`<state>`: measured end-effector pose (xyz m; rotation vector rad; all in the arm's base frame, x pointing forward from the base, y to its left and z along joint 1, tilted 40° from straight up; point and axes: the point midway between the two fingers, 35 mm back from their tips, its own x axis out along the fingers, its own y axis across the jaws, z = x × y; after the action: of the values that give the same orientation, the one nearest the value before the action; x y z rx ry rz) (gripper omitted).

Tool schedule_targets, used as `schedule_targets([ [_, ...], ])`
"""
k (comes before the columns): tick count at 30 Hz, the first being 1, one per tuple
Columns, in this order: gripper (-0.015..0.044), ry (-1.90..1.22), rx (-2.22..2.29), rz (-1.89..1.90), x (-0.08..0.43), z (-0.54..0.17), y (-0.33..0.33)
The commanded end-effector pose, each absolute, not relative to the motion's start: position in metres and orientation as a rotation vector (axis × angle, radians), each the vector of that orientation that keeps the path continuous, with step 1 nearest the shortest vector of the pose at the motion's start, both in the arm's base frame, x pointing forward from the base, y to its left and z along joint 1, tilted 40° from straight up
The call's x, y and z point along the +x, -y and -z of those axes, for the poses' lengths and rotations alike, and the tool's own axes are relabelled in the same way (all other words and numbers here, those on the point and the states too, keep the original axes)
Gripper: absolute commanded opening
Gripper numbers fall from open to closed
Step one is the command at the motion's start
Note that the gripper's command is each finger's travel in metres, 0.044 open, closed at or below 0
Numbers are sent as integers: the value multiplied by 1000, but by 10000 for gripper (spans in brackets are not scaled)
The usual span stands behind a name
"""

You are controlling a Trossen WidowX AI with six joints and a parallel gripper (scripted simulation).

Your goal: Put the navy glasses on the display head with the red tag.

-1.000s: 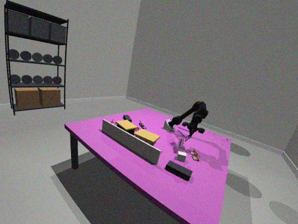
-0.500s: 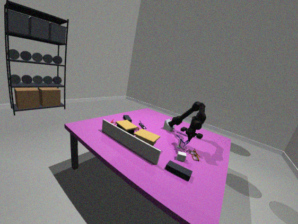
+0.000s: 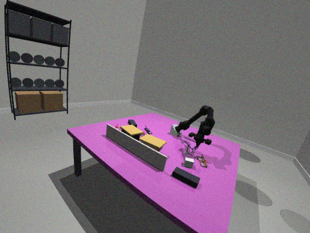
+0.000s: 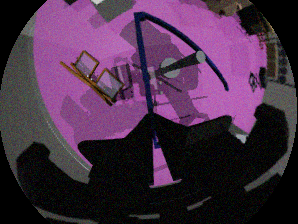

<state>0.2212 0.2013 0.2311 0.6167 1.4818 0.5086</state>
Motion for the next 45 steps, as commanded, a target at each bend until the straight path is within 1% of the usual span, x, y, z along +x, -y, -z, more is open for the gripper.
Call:
schedule_targets([
  [1,0,-1485,618,-503,219,-231,-202],
  [45,0,-1486,620,-504,192,-241,-215],
])
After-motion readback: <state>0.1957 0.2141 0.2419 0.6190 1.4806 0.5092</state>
